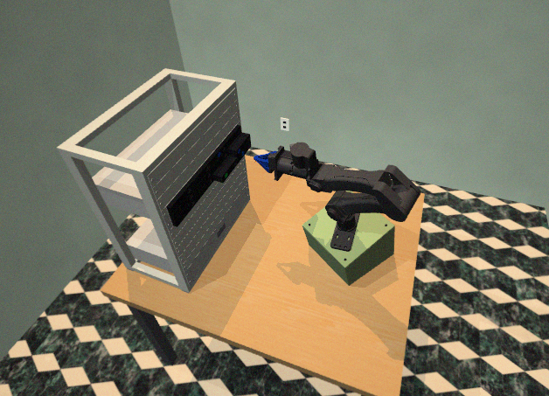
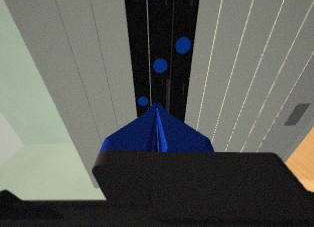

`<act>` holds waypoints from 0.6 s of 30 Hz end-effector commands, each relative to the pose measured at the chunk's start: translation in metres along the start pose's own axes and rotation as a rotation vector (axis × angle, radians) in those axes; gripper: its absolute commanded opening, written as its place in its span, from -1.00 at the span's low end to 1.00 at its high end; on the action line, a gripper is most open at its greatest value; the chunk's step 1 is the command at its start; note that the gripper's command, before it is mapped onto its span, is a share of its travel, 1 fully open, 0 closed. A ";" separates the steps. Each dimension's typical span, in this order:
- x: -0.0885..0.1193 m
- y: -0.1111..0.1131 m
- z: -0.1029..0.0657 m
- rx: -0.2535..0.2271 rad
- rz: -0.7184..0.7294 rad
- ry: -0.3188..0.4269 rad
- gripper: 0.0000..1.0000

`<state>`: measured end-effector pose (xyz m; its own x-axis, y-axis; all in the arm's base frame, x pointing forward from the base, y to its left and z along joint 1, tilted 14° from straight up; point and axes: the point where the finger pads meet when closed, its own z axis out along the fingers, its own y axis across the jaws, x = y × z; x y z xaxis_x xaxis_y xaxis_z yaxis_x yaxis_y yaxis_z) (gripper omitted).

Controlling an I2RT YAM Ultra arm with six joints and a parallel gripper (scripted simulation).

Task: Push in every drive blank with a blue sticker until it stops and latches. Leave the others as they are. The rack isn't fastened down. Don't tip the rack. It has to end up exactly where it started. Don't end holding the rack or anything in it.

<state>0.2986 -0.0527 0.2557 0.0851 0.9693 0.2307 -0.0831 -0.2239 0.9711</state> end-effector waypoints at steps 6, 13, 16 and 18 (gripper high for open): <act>-0.031 -0.018 0.001 -0.034 0.002 0.060 -1.00; -0.046 -0.021 0.002 -0.047 -0.003 0.063 -1.00; -0.053 -0.031 0.000 -0.035 0.005 0.060 -1.00; -0.056 -0.034 -0.001 -0.035 0.005 0.060 -1.00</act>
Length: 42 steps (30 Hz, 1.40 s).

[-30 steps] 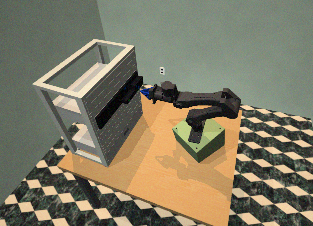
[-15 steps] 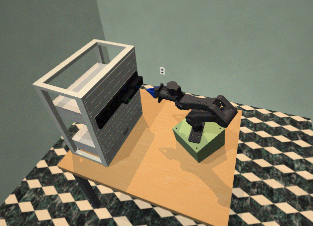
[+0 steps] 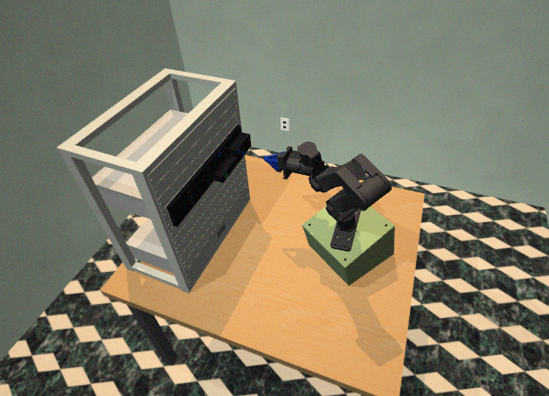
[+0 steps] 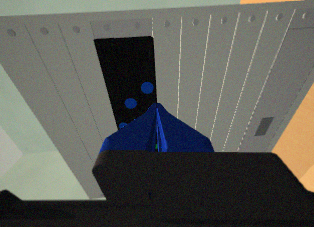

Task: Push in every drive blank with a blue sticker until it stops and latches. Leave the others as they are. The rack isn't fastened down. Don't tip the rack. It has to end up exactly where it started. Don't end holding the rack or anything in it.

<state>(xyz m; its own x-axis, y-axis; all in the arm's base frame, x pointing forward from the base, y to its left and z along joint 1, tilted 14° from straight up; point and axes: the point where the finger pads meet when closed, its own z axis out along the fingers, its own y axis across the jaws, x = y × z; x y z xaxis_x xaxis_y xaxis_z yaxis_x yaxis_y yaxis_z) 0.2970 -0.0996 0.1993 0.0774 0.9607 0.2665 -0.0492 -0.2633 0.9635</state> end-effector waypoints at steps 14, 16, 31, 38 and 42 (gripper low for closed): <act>-0.004 0.009 0.000 -0.078 -0.043 0.057 -1.00; -0.004 0.010 0.001 -0.080 -0.045 0.057 -1.00; 0.006 0.026 0.067 -0.106 -0.064 0.073 -1.00; 0.002 0.028 0.069 -0.109 -0.065 0.062 -1.00; 0.002 0.028 0.069 -0.109 -0.065 0.062 -1.00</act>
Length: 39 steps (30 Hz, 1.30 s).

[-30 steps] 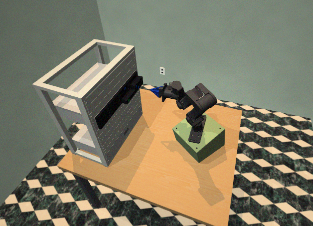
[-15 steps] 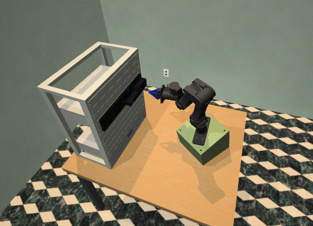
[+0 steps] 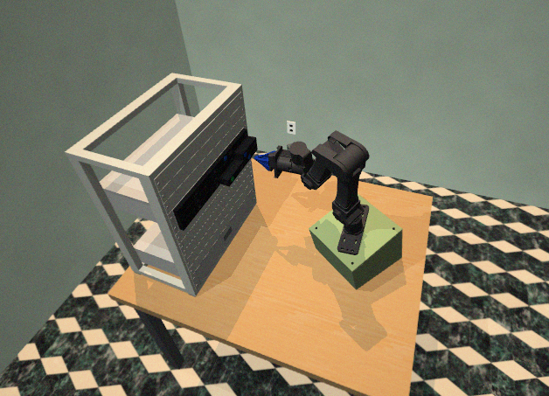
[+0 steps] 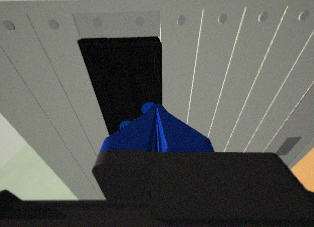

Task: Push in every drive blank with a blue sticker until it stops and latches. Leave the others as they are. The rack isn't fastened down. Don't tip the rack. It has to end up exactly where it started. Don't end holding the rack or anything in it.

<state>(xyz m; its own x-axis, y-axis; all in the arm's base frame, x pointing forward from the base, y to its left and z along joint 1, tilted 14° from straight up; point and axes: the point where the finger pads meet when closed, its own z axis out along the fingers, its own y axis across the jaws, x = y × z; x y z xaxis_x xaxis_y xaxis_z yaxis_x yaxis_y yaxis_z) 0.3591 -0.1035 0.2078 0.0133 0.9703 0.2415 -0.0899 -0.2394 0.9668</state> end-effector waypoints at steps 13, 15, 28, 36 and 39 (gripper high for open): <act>-0.003 0.022 0.008 -0.066 -0.046 -0.004 -1.00; -0.003 0.022 0.008 -0.066 -0.046 -0.004 -1.00; -0.003 0.022 0.008 -0.066 -0.046 -0.004 -1.00; 0.001 0.024 0.009 -0.070 -0.048 0.005 -1.00; 0.003 0.024 0.012 -0.057 -0.041 0.006 -1.00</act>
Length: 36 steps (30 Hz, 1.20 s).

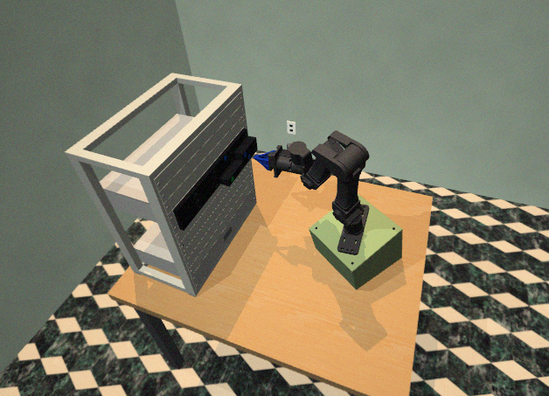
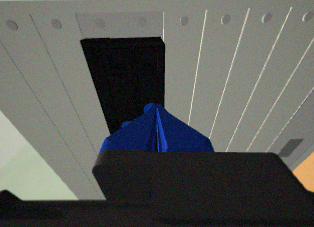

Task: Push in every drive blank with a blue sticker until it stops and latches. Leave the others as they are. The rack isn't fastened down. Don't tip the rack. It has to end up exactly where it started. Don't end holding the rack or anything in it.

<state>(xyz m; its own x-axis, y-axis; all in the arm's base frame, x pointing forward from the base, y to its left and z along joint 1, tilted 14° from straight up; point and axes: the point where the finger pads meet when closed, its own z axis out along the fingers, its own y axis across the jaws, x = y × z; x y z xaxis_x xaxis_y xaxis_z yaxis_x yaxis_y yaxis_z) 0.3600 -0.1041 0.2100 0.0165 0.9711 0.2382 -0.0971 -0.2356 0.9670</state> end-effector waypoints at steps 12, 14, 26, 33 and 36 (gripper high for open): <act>0.002 0.032 0.012 -0.076 -0.050 0.006 -1.00; 0.002 0.032 0.012 -0.076 -0.050 0.006 -1.00; 0.002 0.021 0.025 -0.056 -0.040 0.010 -1.00; -0.001 0.022 0.024 -0.058 -0.041 0.001 -1.00; -0.001 0.022 0.024 -0.058 -0.041 0.001 -1.00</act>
<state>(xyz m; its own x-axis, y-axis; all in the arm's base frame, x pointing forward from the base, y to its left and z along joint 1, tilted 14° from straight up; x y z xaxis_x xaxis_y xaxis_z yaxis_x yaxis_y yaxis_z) 0.3743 -0.1033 0.2140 0.0072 0.9720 0.2347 -0.0976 -0.2329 0.9676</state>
